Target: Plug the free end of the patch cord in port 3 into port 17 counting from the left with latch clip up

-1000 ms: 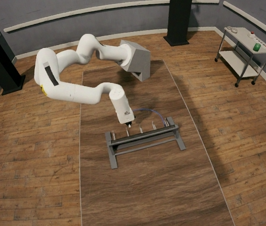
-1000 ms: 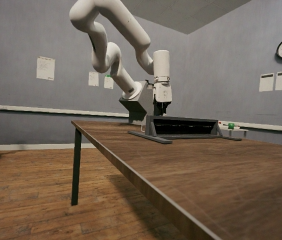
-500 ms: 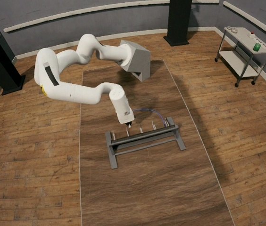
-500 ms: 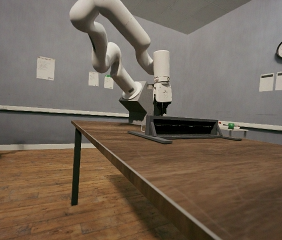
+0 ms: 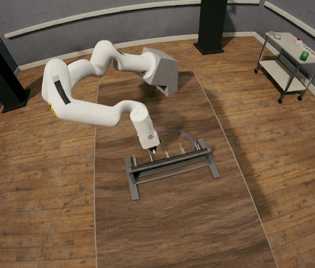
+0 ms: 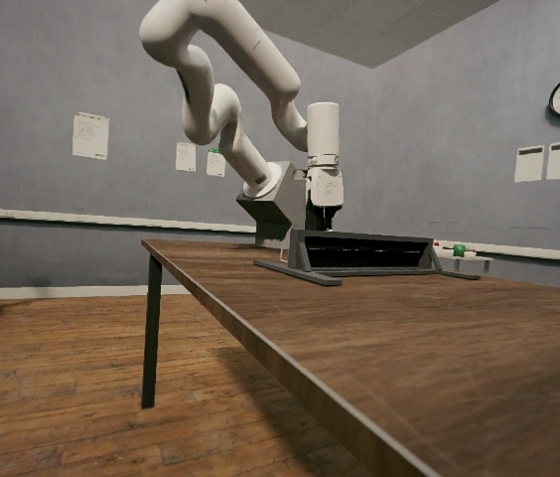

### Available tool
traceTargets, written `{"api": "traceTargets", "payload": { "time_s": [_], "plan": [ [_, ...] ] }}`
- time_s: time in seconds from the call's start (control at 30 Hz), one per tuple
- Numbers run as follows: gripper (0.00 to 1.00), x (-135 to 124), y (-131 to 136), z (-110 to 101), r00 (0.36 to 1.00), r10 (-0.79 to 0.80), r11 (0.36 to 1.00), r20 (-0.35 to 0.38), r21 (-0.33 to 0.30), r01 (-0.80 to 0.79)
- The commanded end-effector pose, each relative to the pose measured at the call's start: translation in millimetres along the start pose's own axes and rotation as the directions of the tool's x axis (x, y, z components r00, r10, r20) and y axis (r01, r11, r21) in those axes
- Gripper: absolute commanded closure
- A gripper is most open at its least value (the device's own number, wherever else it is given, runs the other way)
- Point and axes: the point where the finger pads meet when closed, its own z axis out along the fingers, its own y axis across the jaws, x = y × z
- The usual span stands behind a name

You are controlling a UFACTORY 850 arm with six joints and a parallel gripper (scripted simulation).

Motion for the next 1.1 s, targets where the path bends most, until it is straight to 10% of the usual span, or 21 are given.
{"api": "traceTargets", "payload": {
  "time_s": [0.0, 1.07],
  "plan": [
    [1.0, -9, -1, 7, 1.0, 0.0, 1.0, 0.001, 0.0, 0.0],
    [1.0, -24, -3, 19, 1.0, 0.0, 1.0, 0.001, 0.0, 0.0]
  ]
}}
